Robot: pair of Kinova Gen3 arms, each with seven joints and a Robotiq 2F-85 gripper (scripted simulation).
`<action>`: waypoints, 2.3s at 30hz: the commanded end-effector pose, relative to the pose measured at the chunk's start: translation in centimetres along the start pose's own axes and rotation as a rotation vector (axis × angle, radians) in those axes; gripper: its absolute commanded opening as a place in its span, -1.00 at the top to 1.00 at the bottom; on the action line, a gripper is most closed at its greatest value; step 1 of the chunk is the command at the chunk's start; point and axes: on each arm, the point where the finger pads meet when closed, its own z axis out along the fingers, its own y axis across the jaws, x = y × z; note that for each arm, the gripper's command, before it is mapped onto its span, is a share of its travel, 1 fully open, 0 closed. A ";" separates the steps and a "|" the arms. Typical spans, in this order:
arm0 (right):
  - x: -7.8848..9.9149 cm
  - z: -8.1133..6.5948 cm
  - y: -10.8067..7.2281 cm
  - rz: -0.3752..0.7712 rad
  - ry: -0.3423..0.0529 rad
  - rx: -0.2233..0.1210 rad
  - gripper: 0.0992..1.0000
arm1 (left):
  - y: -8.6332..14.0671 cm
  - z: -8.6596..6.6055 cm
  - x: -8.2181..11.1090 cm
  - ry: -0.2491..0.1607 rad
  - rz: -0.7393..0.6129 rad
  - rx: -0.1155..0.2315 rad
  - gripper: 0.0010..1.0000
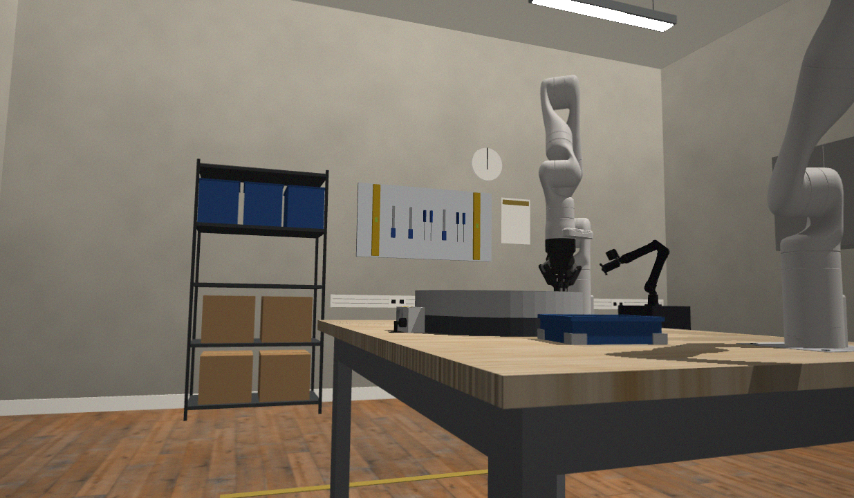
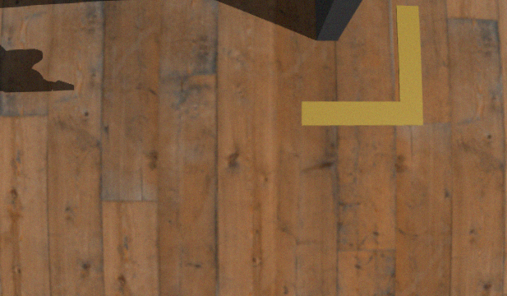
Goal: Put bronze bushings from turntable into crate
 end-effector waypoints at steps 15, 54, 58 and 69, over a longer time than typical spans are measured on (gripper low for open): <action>0.0 -5.2 0.0 0.000 0.001 -0.001 1.00 | 0.0 -0.1 0.0 -0.002 0.000 0.000 -1.00; 0.0 -7.7 0.0 0.000 0.001 -0.001 1.00 | 0.0 -0.1 0.0 -0.002 0.000 0.000 -1.00; 0.0 -7.7 0.0 0.000 0.001 -0.001 1.00 | 0.0 -0.1 0.0 -0.002 0.000 0.000 -1.00; -0.1 -7.7 0.2 0.000 0.001 -0.001 1.00 | 0.0 -0.1 0.0 -0.002 0.000 0.000 -1.00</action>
